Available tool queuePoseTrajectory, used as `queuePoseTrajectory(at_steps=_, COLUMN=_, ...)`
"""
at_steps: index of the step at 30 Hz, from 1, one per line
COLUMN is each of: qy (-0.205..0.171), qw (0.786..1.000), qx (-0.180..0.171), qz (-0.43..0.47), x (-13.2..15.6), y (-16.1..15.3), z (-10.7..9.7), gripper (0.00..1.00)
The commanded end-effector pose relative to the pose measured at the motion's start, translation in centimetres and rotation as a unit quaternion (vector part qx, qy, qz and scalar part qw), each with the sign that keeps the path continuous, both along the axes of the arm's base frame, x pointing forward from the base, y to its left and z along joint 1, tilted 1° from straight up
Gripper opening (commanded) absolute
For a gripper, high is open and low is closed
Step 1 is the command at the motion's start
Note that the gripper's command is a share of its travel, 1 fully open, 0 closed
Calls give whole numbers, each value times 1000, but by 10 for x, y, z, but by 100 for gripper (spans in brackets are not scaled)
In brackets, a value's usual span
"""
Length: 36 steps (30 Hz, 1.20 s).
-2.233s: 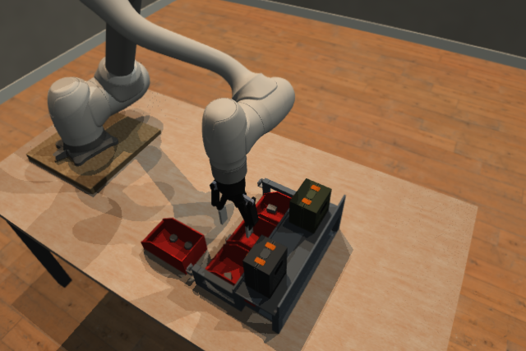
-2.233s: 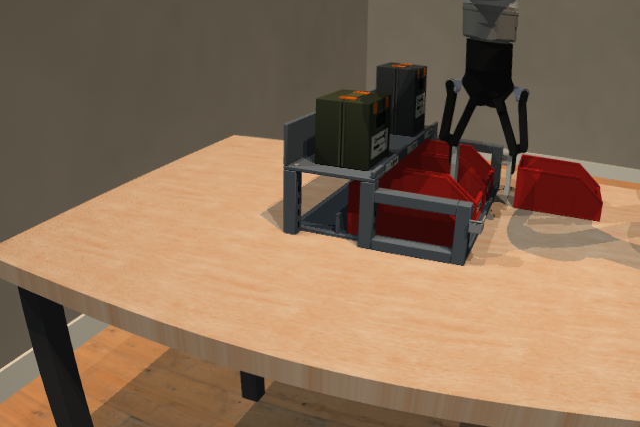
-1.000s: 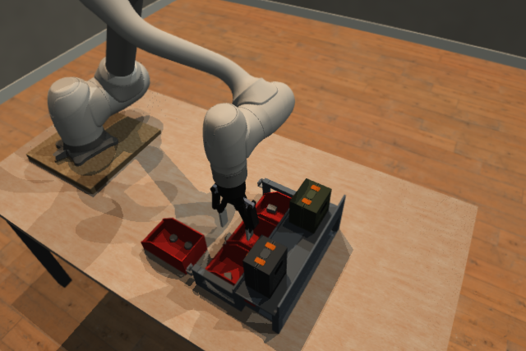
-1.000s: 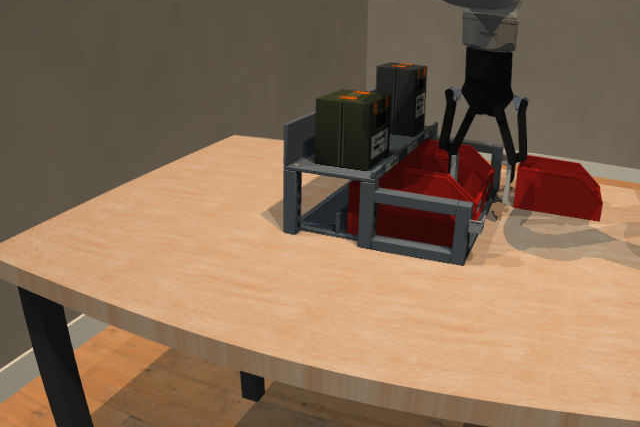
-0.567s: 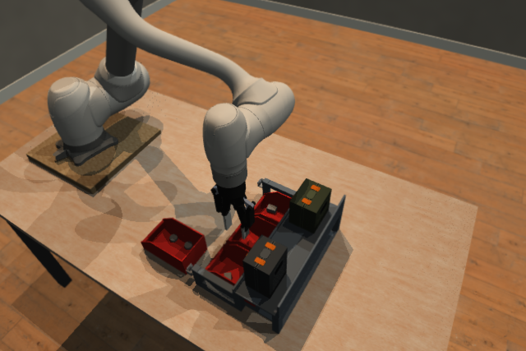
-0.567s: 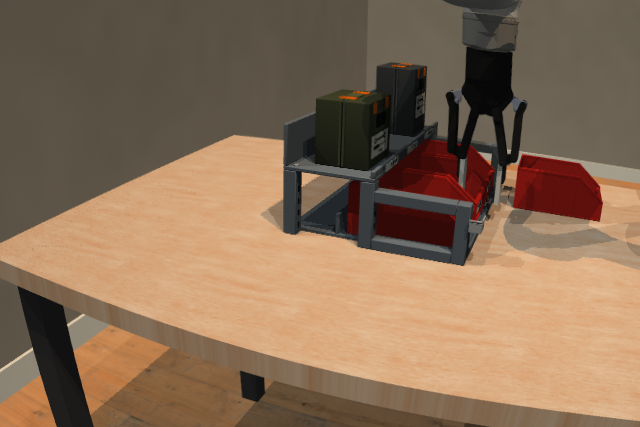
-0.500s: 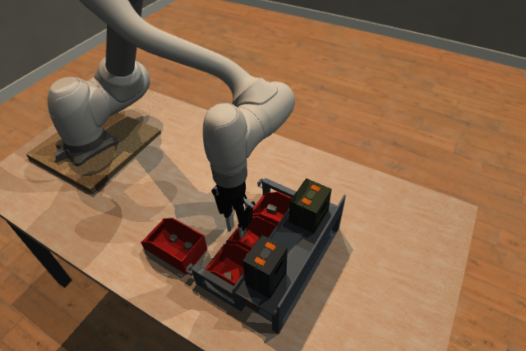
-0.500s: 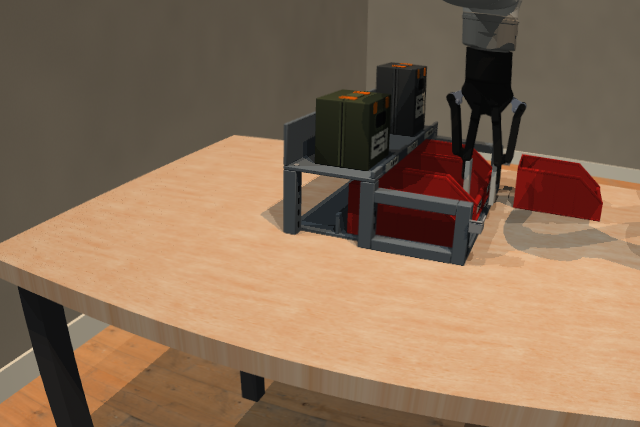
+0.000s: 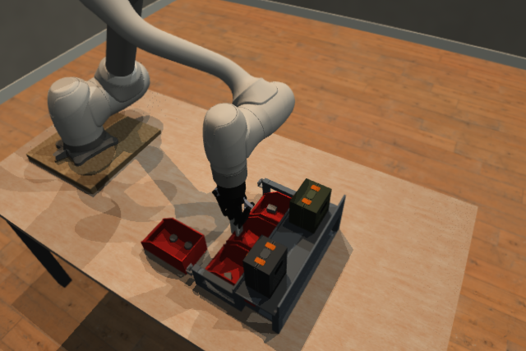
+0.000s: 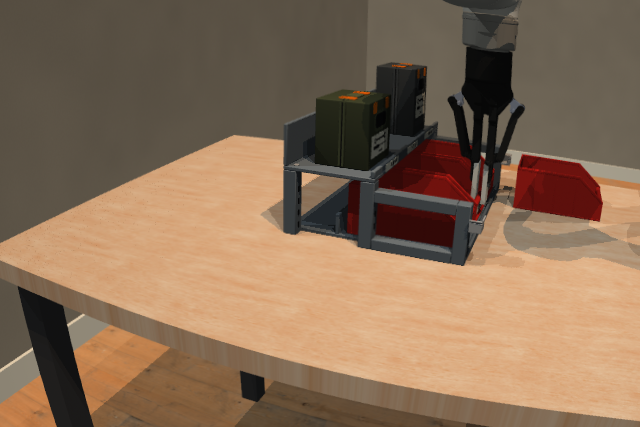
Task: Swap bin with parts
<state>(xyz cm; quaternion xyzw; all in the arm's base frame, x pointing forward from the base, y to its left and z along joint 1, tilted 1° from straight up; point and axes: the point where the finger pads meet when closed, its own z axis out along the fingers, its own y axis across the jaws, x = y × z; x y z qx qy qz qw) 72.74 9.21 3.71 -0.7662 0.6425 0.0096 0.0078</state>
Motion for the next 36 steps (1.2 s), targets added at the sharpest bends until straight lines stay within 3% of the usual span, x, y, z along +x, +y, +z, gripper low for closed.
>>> queuePoseTrajectory(at_steps=1, qy=0, qw=1000, qx=0, qz=0, x=0, y=0, z=0, gripper=10)
queuePoseTrajectory(at_steps=36, qy=0, qw=1000, qx=0, qz=0, x=0, y=0, z=5, gripper=10)
